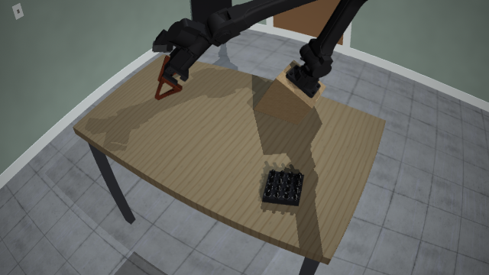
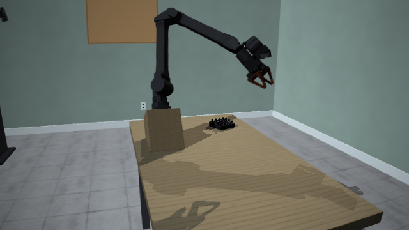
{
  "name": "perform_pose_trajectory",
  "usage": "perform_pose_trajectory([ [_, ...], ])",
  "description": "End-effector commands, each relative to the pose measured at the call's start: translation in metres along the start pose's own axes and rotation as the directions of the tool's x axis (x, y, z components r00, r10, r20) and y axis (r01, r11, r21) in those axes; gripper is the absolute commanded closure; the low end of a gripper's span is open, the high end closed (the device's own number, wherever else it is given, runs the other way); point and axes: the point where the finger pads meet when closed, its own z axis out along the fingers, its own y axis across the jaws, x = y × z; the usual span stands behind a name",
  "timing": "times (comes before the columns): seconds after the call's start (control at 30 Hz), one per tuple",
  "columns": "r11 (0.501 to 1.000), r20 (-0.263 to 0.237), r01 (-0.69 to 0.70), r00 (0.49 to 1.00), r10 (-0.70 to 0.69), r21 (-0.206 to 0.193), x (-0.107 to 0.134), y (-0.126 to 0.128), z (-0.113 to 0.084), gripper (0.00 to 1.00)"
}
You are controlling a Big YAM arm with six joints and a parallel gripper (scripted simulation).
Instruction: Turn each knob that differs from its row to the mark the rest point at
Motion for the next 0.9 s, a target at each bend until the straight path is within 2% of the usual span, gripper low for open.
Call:
perform_pose_trajectory([
  [0.0,1.0,0.01,0.0,1.0,0.0,-0.003,-0.005,0.001,-0.003,0.0],
  [0.53,1.0,0.01,0.0,1.0,0.0,-0.003,-0.005,0.001,-0.003,0.0],
  [0.57,0.999,0.109,0.012,0.994,-0.007,-0.041,-0.053,0.02,-0.026,0.0],
  [0.6,0.999,0.108,0.012,0.994,-0.007,-0.04,-0.052,0.02,-0.025,0.0],
  [0.67,0.998,0.055,0.052,0.997,-0.05,-0.043,-0.032,0.032,-0.015,0.0],
  [0.7,0.997,0.021,0.071,0.997,-0.07,-0.042,-0.015,0.033,-0.009,0.0],
  [0.73,0.994,-0.03,0.099,0.995,-0.1,-0.041,0.014,0.032,-0.004,0.0],
  [0.77,0.988,-0.056,0.144,0.987,-0.148,-0.06,0.029,0.044,-0.005,0.0],
  [0.87,0.973,-0.088,0.211,0.972,-0.219,-0.093,0.049,0.063,-0.007,0.0],
])
